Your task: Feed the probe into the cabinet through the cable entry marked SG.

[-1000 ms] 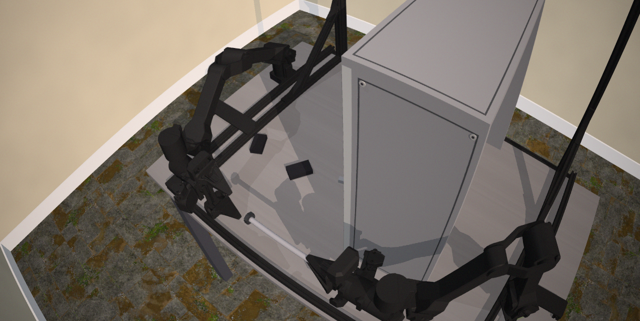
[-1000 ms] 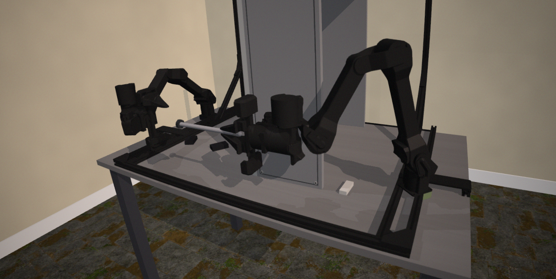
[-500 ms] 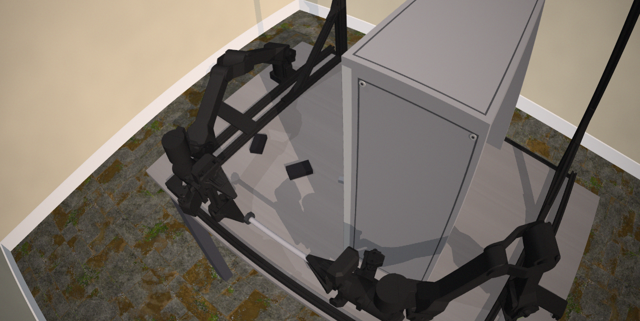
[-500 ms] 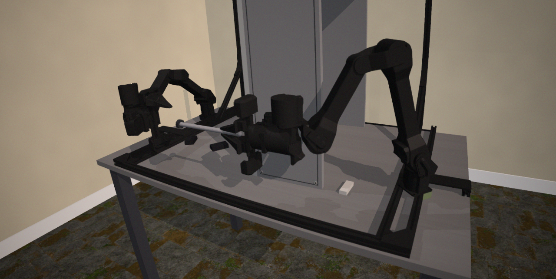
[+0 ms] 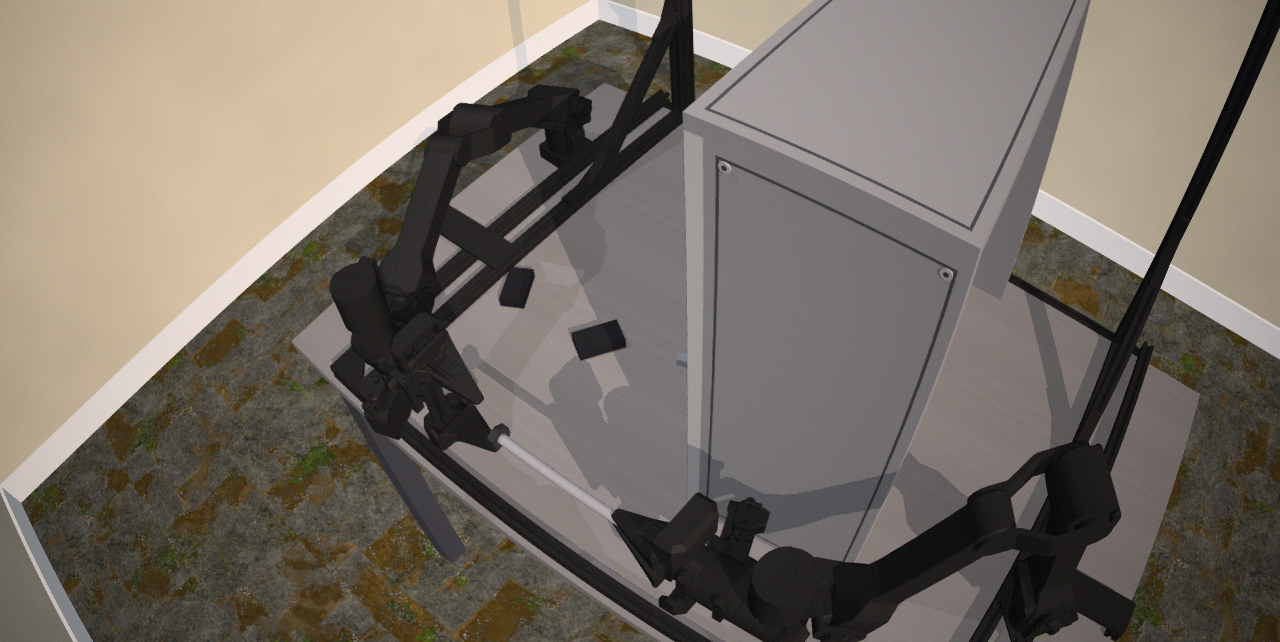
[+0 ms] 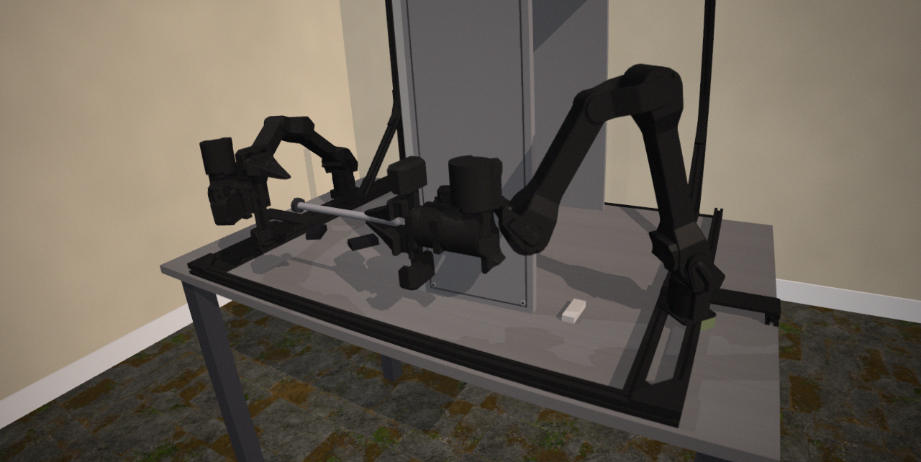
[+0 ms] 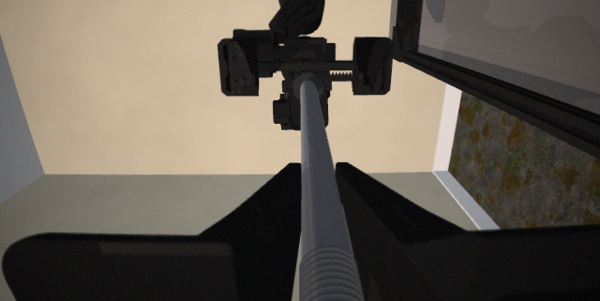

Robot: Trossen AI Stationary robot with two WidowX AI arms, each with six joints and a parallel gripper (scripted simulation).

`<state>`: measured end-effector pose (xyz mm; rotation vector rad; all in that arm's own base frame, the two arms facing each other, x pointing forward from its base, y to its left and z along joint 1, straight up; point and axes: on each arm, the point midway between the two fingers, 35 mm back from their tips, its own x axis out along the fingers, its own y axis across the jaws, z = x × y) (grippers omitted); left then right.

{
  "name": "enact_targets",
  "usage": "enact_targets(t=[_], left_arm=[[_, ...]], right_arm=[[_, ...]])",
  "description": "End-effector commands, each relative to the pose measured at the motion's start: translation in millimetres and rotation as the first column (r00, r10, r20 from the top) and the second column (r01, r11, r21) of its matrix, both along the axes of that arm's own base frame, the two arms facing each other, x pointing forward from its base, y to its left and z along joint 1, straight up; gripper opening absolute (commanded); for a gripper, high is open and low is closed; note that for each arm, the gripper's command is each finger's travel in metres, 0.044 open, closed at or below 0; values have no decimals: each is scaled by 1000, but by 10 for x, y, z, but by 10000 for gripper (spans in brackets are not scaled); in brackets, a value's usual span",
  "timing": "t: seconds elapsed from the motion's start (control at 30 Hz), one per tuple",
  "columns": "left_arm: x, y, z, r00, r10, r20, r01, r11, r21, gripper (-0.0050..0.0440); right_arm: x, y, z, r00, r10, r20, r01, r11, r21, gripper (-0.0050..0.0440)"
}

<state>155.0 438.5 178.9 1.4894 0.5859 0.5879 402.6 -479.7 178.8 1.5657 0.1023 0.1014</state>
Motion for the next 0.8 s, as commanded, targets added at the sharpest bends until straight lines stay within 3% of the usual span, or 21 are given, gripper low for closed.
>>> enact_targets(t=[0.0, 0.77], left_arm=[[-2, 5, -4, 1000, 3, -1, -3, 1000, 0, 0], [-2, 5, -4, 1000, 3, -1, -3, 1000, 0, 0]], right_arm=[[35, -8, -2, 1000, -4, 0, 4, 1000, 3, 440], [219, 13, -2, 1000, -10, 0, 10, 1000, 3, 440]])
